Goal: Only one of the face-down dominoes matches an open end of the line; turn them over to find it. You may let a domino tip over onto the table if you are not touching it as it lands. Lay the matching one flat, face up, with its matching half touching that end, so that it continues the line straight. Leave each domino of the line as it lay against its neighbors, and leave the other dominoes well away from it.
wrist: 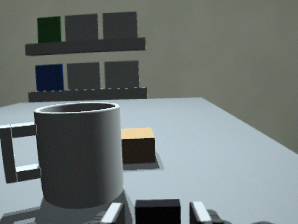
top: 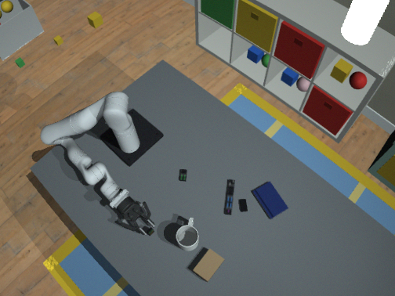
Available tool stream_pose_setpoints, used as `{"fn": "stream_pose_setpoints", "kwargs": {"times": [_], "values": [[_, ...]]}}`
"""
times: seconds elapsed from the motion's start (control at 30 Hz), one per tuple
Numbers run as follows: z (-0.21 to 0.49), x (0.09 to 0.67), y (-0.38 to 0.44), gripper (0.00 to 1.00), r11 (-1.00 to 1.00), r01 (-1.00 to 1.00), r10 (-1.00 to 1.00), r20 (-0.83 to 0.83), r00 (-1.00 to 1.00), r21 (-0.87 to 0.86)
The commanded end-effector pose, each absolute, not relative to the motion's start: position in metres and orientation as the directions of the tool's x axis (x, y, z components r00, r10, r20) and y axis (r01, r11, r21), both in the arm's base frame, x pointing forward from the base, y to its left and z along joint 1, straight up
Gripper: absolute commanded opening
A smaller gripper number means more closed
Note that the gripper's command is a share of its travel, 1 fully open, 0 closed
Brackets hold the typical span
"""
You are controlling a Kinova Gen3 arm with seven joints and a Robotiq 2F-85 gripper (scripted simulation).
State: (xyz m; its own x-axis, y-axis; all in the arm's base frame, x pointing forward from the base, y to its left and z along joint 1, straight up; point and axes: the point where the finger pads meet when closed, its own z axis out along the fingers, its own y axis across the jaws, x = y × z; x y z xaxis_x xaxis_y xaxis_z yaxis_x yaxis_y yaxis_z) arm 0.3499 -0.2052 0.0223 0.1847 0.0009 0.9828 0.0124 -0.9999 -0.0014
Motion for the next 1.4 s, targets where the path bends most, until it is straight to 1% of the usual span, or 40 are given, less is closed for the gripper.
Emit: {"fn": "stream_pose_setpoints", "kwargs": {"times": [0.0, 0.23, 0.83, 1.37], "values": [[0.023, 0.350, -0.206, 0.47, -1.000, 0.011, 0.009, 0.984, 0.178, 0.008], [0.029, 0.344, -0.206, 0.47, -1.000, 0.011, 0.009, 0.984, 0.178, 0.008], [0.070, 0.295, -0.207, 0.47, -1.000, 0.010, 0.009, 0.984, 0.177, 0.007], [0.074, 0.291, -0.207, 0.47, -1.000, 0.010, 0.009, 0.984, 0.177, 0.007]]}}
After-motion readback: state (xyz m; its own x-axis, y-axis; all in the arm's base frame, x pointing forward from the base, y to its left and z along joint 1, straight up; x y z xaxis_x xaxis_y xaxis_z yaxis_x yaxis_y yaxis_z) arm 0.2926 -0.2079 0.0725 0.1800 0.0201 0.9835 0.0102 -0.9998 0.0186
